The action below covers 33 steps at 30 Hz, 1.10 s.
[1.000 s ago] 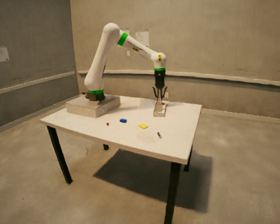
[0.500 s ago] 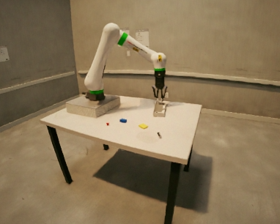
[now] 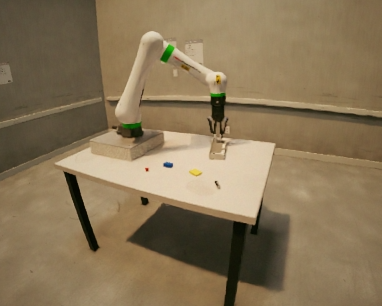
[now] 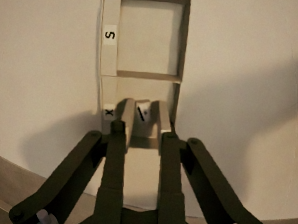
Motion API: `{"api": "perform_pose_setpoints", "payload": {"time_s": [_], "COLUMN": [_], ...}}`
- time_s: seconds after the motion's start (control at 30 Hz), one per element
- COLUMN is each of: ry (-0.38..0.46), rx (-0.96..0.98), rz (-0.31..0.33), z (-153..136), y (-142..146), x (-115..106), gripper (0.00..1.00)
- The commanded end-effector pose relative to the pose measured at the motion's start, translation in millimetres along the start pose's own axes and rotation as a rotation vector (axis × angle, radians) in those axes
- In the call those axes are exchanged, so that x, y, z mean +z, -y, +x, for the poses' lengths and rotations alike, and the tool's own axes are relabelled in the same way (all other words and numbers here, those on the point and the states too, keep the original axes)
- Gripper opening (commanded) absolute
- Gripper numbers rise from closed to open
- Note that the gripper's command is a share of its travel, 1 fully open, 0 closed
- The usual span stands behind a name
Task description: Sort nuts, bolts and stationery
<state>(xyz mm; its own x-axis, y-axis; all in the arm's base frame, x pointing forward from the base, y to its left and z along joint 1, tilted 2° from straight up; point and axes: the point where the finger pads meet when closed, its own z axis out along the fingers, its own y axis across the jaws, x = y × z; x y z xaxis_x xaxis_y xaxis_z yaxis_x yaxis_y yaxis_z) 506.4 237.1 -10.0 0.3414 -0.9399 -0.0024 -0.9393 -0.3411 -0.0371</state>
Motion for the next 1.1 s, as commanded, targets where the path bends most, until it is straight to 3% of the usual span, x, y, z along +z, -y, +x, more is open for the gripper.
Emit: {"api": "perform_pose_setpoints", "payload": {"time_s": [0.0, 0.67, 0.77, 1.0, 1.03, 1.07], "ry": [0.000, 0.000, 0.000, 0.000, 0.000, 0.000], "rx": [0.000, 0.000, 0.000, 0.000, 0.050, 0.100], "rz": [0.001, 0.001, 0.001, 0.001, 0.001, 0.001], "z": [0.0, 0.0, 0.0, -0.1, 8.0, 16.2], "y": [0.3, 0.2, 0.2, 0.1, -1.5, -3.0], "x": [-2.5, -26.5, -41.5, -44.3, -44.5, -44.7], "gripper": [0.26, 0.26, 0.26, 0.26, 0.40, 0.40]}}
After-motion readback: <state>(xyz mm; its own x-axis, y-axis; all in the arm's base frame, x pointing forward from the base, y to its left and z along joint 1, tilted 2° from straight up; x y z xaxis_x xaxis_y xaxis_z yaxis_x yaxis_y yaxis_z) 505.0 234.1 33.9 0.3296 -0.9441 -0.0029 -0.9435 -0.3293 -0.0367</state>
